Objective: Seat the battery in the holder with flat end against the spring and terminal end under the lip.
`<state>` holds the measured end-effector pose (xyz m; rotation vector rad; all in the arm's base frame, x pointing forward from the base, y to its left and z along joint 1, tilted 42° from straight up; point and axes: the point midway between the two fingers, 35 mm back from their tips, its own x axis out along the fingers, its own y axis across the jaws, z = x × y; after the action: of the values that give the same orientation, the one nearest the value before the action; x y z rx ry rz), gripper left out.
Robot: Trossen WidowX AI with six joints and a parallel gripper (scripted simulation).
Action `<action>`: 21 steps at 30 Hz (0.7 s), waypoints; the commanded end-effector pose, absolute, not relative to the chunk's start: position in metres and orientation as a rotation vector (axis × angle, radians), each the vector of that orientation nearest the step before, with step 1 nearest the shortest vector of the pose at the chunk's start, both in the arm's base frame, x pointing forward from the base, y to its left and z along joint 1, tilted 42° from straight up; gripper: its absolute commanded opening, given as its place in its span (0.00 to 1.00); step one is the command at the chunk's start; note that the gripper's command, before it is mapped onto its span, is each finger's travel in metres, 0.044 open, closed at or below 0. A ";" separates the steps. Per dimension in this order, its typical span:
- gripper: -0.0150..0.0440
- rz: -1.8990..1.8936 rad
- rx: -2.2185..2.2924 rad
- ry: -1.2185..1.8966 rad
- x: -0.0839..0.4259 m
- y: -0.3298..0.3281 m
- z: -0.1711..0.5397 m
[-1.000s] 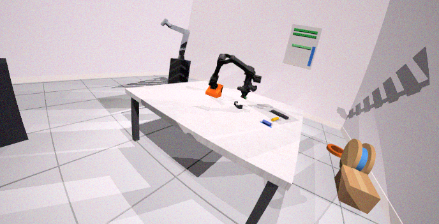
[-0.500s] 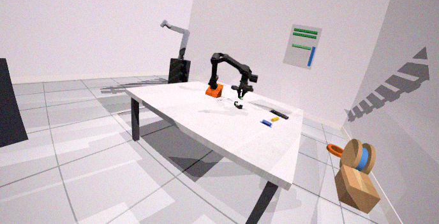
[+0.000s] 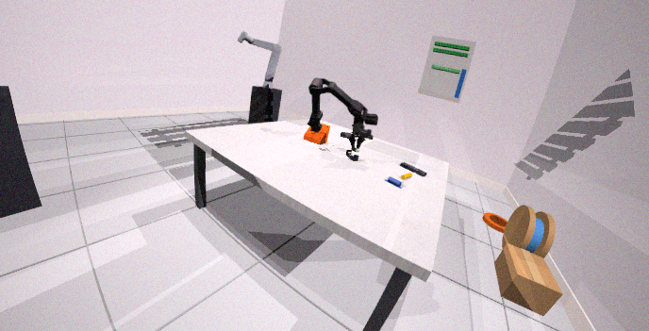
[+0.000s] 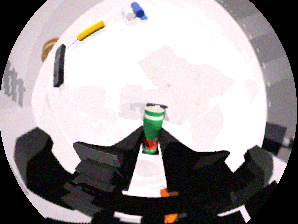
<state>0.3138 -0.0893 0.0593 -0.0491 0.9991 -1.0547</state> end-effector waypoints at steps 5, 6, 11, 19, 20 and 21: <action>0.39 -1.048 -0.086 0.933 0.311 -0.098 0.058; 0.39 -1.048 -0.087 0.932 0.311 -0.098 0.057; 0.39 -1.039 -0.100 0.909 0.312 -0.098 0.054; 0.39 -1.026 -0.125 0.868 0.313 -0.100 0.049; 0.39 -1.024 -0.128 0.863 0.313 -0.100 0.049; 0.39 -1.023 -0.131 0.858 0.313 -0.100 0.048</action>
<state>0.3137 -0.0991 0.0485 -0.1189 0.8752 -1.0253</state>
